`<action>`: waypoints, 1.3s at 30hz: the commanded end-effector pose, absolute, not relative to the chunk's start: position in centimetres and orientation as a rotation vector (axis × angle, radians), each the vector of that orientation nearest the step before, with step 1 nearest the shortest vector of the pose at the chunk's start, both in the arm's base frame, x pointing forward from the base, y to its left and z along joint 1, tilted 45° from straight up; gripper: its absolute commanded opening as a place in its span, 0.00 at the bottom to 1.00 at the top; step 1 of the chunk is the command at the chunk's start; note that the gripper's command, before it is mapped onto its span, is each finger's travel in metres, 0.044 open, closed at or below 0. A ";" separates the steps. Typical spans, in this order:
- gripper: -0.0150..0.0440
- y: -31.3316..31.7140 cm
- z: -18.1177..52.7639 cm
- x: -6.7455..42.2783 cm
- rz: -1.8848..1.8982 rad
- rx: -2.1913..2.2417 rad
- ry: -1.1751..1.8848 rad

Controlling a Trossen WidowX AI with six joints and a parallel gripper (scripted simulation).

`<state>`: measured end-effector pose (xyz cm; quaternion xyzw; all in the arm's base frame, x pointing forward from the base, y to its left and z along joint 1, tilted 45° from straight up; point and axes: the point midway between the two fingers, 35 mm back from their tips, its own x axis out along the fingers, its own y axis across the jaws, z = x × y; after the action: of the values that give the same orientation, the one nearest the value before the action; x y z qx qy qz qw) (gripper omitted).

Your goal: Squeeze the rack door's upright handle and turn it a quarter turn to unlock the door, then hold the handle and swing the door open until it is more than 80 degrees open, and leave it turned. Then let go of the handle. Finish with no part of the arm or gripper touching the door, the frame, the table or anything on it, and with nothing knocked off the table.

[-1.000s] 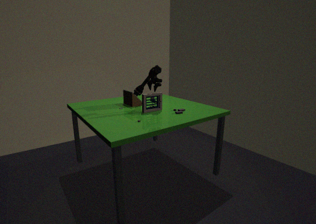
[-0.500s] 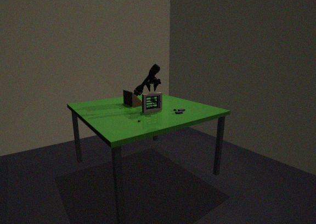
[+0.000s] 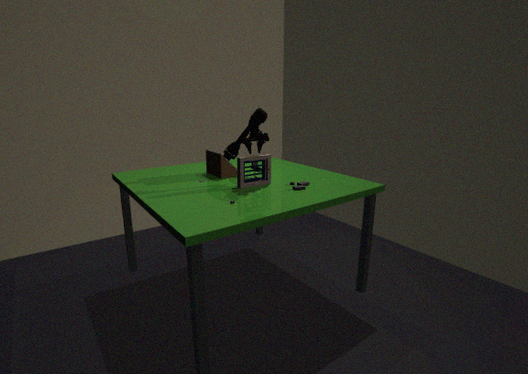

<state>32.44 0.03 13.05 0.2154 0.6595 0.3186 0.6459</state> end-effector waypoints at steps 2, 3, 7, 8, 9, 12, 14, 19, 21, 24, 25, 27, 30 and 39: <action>0.75 0.7 12.4 32.3 0.726 0.499 1.510; 0.75 0.8 12.3 32.3 0.726 0.498 1.512; 0.75 1.3 11.8 32.3 0.726 0.497 1.518; 0.75 1.4 11.7 32.3 0.726 0.496 1.519; 0.75 1.5 11.6 32.3 0.726 0.496 1.521; 0.75 1.8 11.3 32.2 0.726 0.495 1.525; 0.75 2.1 11.0 32.2 0.726 0.494 1.528; 0.75 2.6 10.5 32.1 0.726 0.492 1.535; 0.75 2.9 10.2 32.0 0.726 0.491 1.538; 0.75 3.2 9.9 32.0 0.726 0.490 1.542; 0.75 3.3 9.8 31.9 0.726 0.489 1.543; 0.75 3.6 9.6 31.9 0.725 0.488 1.546; 0.75 3.9 9.2 31.8 0.725 0.487 1.551; 0.53 4.2 8.9 31.7 0.725 0.486 1.554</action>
<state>31.77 4.05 9.00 0.2086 0.6782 0.3164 0.6296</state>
